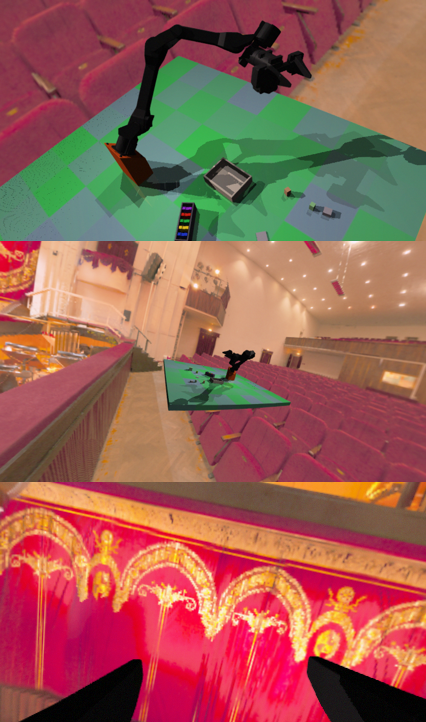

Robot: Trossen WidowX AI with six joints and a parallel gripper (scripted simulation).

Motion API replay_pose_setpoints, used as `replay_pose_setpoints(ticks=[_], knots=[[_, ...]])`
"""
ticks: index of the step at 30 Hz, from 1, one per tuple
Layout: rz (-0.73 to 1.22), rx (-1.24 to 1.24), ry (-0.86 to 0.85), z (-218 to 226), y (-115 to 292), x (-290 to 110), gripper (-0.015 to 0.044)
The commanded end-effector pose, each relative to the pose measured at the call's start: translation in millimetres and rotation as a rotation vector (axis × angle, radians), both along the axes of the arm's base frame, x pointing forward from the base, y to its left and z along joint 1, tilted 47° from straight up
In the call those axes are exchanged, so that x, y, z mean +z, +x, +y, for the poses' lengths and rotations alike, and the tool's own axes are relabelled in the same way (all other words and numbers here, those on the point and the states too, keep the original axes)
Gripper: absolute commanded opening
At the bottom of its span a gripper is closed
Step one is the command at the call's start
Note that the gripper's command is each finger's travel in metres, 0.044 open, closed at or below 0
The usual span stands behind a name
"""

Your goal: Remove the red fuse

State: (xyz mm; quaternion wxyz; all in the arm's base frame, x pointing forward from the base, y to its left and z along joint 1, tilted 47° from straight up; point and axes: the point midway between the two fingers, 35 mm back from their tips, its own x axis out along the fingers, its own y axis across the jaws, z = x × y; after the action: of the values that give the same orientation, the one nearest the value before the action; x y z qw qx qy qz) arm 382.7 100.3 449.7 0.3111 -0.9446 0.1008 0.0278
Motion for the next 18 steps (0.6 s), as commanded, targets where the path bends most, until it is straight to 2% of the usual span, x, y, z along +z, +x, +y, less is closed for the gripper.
replay_pose_setpoints(ticks=[1,3,8,12,18], knots=[[0.006,0.002,0.003,0.0,1.6,-2.6,0.0374],[0.056,0.013,0.028,-0.6,13.8,-23.8,0.0321],[0.266,0.026,0.160,-12.0,49.0,-109.2,0.0190],[0.445,0.001,0.306,-28.7,62.4,-178.6,0.0085],[0.717,-0.103,0.589,-59.2,57.2,-278.6,0.0074]])
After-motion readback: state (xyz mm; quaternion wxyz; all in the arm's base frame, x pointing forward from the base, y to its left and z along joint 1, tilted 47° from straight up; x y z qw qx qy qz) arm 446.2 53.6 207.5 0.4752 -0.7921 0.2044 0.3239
